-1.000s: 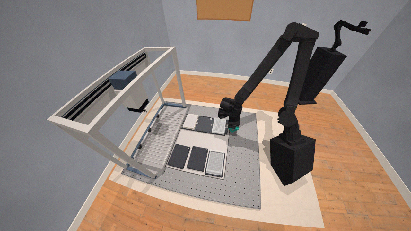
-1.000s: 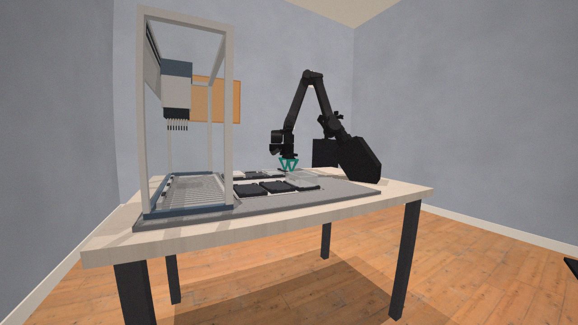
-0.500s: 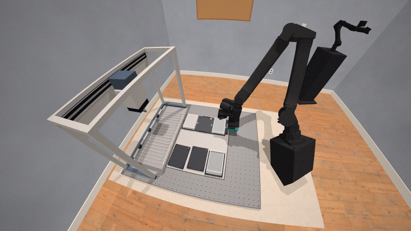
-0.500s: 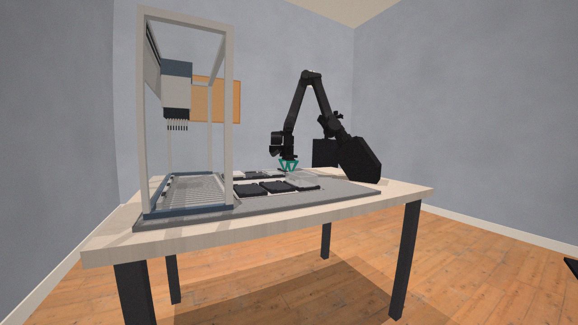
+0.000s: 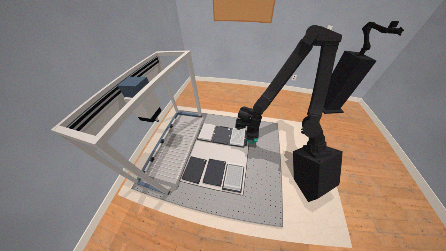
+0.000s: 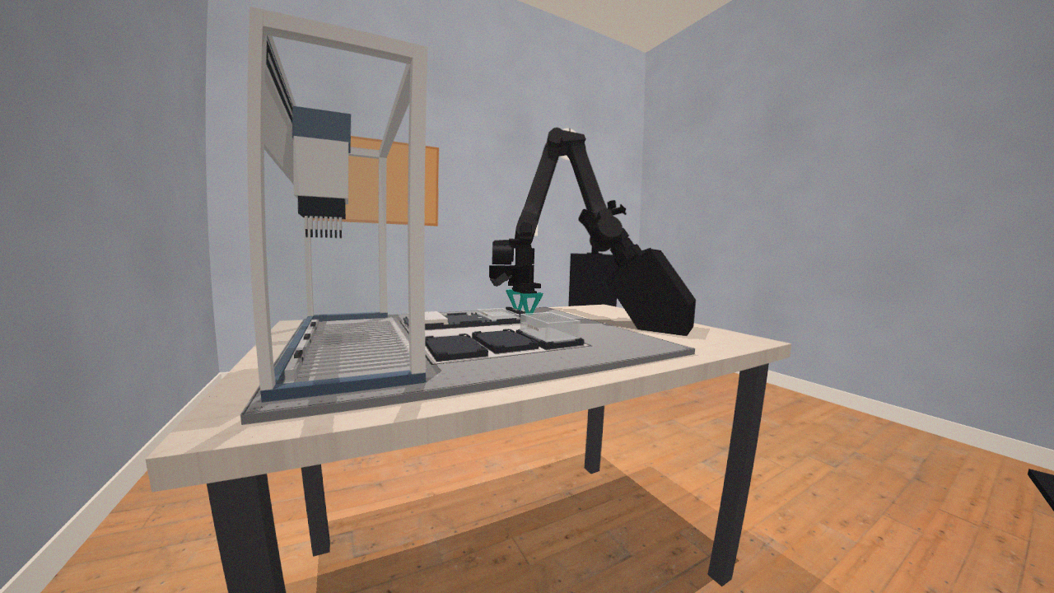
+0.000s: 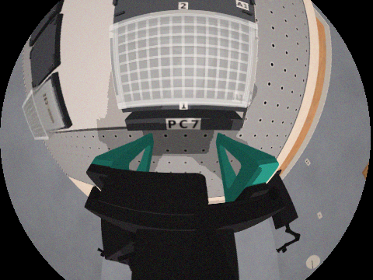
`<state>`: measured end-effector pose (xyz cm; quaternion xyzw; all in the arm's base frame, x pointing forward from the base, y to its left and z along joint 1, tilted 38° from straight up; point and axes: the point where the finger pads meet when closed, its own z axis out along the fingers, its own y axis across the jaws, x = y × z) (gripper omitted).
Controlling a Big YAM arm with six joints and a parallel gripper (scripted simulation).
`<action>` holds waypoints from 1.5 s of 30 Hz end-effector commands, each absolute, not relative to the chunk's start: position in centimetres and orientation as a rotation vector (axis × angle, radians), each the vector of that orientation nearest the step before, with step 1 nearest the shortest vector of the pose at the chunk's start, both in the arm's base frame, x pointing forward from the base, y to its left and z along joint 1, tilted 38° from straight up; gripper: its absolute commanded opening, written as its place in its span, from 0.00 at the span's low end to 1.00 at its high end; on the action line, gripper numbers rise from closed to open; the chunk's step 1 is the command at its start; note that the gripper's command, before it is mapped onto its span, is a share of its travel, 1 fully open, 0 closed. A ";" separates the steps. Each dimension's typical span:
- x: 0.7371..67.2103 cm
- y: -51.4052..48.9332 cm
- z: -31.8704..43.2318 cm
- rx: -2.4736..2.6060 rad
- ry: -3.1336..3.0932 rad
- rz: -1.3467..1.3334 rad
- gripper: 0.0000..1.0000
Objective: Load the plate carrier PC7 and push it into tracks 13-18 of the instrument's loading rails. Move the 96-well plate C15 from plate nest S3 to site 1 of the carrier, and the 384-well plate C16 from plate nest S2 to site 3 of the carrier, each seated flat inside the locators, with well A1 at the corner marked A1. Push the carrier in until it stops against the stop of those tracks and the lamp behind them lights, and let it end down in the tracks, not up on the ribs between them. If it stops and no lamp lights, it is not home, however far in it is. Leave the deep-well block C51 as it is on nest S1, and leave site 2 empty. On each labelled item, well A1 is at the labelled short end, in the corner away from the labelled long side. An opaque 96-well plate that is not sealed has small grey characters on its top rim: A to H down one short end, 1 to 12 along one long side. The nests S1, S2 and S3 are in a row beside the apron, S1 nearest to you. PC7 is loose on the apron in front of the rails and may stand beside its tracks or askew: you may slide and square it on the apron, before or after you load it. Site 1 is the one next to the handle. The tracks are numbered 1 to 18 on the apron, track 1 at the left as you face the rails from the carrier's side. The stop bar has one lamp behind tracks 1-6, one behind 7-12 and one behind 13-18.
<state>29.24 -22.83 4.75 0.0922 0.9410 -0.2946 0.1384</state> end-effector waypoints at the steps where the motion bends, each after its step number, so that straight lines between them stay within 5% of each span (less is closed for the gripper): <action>1: 30.2 -22.5 5.0 0.241 2.721 -0.849 0.80; 45: 32.2 -22.7 5.9 0.255 2.701 -0.844 0.80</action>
